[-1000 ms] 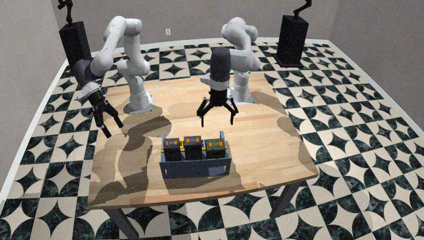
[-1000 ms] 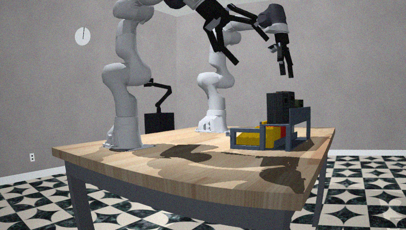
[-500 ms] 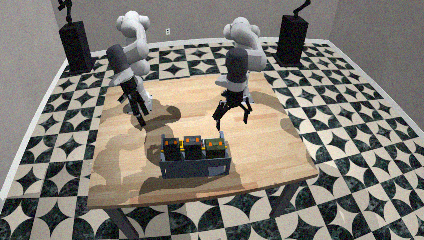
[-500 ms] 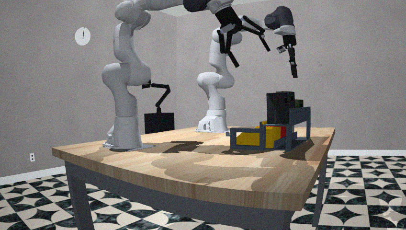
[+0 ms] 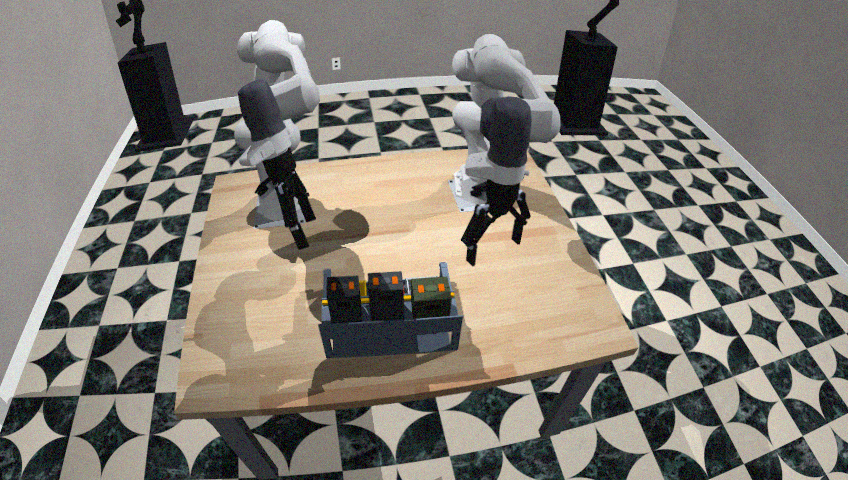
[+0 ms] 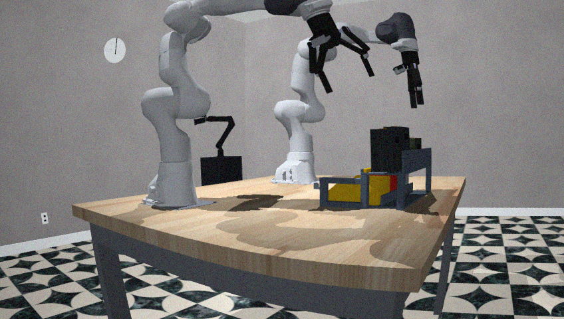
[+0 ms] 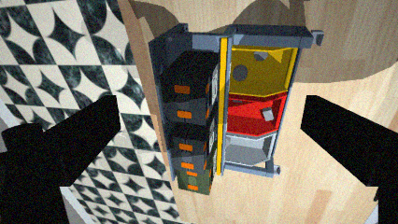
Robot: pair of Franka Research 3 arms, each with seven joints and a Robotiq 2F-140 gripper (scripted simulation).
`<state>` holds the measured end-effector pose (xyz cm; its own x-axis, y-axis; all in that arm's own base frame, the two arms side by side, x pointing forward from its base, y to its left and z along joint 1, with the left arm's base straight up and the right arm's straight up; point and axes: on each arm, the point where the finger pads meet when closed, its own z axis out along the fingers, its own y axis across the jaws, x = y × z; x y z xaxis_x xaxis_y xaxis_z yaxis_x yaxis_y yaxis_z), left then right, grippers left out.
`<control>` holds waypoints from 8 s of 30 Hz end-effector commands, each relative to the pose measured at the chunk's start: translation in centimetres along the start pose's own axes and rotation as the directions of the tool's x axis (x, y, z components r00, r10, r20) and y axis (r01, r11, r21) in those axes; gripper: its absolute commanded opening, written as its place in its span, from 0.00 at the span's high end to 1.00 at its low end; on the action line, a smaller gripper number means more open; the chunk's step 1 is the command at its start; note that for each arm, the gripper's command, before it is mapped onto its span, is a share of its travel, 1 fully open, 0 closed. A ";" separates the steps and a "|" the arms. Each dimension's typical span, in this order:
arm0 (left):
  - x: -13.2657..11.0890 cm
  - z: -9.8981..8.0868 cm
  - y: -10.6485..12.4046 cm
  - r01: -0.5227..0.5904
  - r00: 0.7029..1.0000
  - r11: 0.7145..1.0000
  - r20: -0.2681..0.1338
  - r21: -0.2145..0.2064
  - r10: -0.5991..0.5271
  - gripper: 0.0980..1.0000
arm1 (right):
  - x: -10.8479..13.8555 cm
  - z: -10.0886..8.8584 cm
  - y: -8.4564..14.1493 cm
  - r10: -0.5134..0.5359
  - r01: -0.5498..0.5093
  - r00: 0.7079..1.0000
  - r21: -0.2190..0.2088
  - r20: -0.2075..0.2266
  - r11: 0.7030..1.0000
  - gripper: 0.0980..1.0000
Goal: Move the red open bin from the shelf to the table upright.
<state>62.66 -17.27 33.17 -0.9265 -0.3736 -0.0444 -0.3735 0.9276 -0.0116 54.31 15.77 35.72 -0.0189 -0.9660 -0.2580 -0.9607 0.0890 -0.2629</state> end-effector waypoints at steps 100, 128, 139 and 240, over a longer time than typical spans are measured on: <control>-9.0 -3.9 47.1 0.999 0.040 0.040 0.026 -0.025 -0.999 0.00 | -11.9 1.8 6.6 0.019 -0.047 0.986 -0.168 -0.168 0.985 0.00; -5.1 -5.1 59.2 0.936 -0.350 -0.351 0.038 -0.019 -0.936 0.00 | -18.9 2.7 10.3 -0.027 -0.040 0.967 -0.255 -0.252 0.966 0.00; -2.7 -5.7 64.0 0.862 -0.506 -0.507 0.042 -0.015 -0.862 0.00 | -19.5 2.7 10.6 -0.029 -0.041 0.965 -0.261 -0.259 0.964 0.00; 30.2 -10.5 90.7 -0.386 -0.921 -0.922 0.036 0.028 0.387 0.00 | -15.4 17.8 14.8 -0.030 -0.040 0.965 -0.262 -0.259 0.964 0.00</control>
<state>0.23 55.57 41.32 0.7330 0.6802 0.0008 0.6802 -0.7330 -0.0052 45.26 36.19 19.19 -0.0554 -0.9985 0.0011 -0.9985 0.0554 0.0032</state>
